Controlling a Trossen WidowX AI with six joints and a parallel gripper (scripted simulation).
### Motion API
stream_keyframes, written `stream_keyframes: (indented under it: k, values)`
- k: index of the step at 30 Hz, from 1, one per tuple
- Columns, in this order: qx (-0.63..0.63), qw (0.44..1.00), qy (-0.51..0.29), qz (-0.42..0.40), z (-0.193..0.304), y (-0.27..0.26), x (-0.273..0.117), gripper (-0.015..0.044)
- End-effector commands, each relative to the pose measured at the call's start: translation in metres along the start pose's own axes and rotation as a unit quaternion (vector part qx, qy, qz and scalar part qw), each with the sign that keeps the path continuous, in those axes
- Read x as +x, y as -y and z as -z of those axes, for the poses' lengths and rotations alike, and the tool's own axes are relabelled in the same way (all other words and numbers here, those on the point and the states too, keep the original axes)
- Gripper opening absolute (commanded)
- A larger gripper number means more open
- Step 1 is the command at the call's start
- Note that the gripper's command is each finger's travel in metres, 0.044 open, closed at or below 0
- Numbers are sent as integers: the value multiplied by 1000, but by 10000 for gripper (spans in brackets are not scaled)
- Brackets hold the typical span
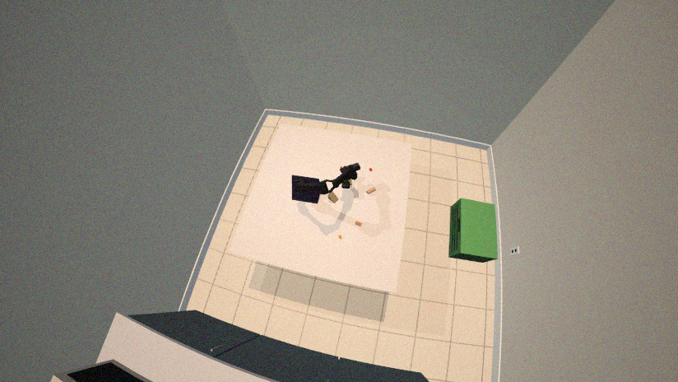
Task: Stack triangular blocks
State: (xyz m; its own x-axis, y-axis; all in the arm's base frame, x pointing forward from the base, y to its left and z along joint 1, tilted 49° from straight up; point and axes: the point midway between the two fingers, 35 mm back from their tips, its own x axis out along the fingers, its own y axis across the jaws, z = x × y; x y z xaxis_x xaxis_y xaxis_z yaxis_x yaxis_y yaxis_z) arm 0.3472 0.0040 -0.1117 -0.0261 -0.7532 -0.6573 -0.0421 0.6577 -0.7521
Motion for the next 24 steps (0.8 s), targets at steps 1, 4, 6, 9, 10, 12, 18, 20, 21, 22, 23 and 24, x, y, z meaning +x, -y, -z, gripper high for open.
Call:
stream_keyframes:
  k: [1,4,6,9,10,12,18,20,21,22,23,24]
  values:
    - [-51,999,2,0,0,-1,-1,0]
    - [-101,995,2,0,0,-1,-1,0]
    - [-131,991,2,0,0,-1,-1,0]
    - [-171,985,2,0,0,-1,-1,0]
    - [-186,983,2,0,0,-1,-1,0]
    - [-218,976,2,0,0,-1,-1,0]
    - [-278,960,2,0,0,-1,-1,0]
    - [-305,952,2,0,0,-1,-1,0]
    - [-317,948,2,0,0,-1,-1,0]
    - [-327,945,2,0,0,-1,-1,0]
    - [-337,941,2,0,0,-1,-1,0]
    - [-348,937,2,0,0,-1,-1,0]
